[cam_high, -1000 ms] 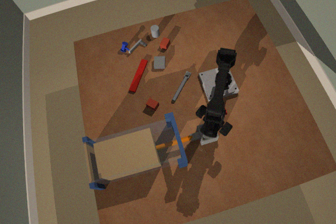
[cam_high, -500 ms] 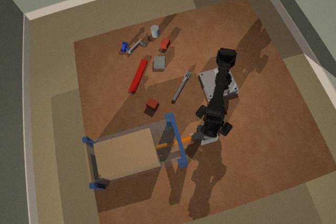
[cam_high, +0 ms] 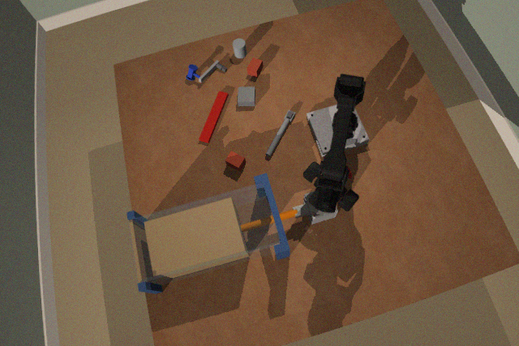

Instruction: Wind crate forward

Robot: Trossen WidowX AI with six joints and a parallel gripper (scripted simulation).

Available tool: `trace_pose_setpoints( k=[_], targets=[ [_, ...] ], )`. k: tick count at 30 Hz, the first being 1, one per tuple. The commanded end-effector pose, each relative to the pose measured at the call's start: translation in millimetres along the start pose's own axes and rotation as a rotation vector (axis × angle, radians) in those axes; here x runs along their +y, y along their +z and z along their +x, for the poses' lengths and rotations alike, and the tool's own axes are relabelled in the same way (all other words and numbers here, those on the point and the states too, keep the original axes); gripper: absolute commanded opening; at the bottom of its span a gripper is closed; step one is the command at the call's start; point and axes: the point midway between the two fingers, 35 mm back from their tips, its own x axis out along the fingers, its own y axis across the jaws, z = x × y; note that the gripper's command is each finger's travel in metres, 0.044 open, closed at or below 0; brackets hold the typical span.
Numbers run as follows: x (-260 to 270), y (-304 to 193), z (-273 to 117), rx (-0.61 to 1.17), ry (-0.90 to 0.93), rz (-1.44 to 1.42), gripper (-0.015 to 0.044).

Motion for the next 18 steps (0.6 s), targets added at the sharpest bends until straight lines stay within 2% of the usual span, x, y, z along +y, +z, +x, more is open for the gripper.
trace_pose_setpoints(
  k=[1, 18],
  targets=[
    [1.8, 0.1, 4.0, 0.006, 0.004, 0.014, 0.0],
    [-5.5, 0.7, 3.7, 0.008, -0.011, -0.159, 0.0]
  ],
)
